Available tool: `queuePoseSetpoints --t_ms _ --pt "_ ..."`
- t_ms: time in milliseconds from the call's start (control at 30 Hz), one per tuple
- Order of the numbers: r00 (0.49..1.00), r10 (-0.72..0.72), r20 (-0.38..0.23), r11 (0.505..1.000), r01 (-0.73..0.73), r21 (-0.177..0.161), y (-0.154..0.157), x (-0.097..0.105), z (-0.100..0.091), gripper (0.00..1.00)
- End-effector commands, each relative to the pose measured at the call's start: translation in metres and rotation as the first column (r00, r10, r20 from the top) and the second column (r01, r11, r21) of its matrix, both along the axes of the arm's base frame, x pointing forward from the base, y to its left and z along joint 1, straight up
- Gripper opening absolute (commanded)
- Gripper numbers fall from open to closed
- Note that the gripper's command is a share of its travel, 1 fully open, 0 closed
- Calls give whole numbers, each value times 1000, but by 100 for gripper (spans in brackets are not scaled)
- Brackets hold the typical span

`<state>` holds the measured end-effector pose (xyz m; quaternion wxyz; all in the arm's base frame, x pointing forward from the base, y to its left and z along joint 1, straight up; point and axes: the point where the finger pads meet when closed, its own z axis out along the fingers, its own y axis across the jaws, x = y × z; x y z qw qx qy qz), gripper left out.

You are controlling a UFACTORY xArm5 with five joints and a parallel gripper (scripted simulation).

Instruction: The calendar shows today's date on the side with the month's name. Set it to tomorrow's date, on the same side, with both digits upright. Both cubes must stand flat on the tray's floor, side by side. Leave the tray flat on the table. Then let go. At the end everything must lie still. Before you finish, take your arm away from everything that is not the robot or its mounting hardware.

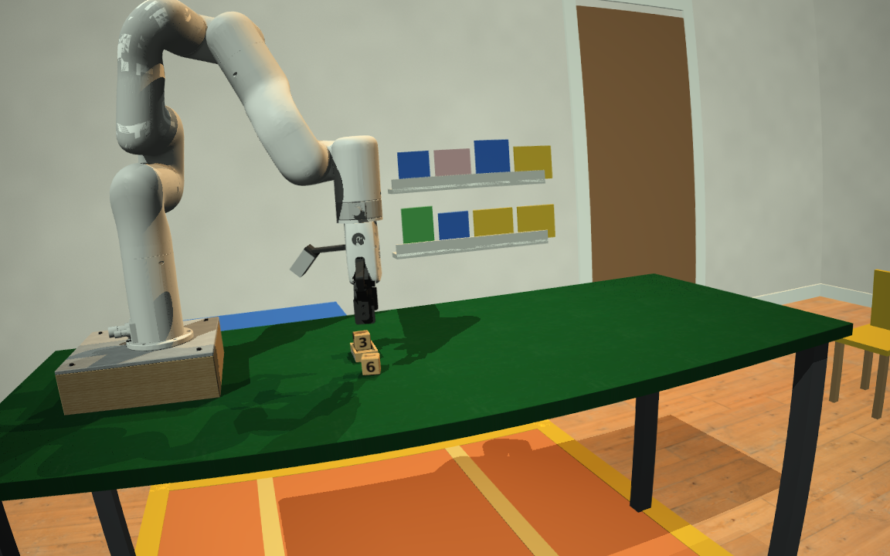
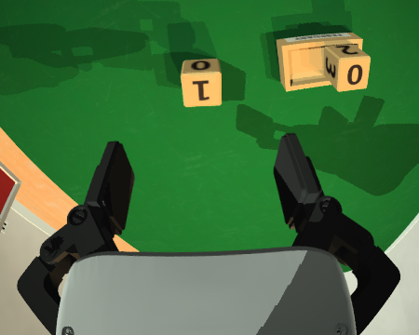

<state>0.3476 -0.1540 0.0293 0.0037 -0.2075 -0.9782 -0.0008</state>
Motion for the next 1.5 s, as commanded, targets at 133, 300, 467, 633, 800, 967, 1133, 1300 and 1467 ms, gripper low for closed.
queuePoseSetpoints --t_ms 133,300,467,633,800,967,1133,1300,1467 --pt "1000 5 4 1000 -5 -2 0 -2 1 100" --pt "1000 5 4 1000 -5 -2 0 -2 1 47" --pt "1000 5 4 1000 -5 -2 0 -2 1 47" --pt "1000 5 4 1000 -5 -2 0 -2 1 47" --pt "1000 5 4 1000 -5 -2 0 -2 1 47" --pt "1000 5 4 1000 -5 -2 0 -2 1 47" --pt "1000 5 4 1000 -5 -2 0 -2 1 47" --pt "1000 5 4 1000 -5 -2 0 -2 1 47" --pt "1000 5 4 1000 -5 -2 0 -2 1 47"
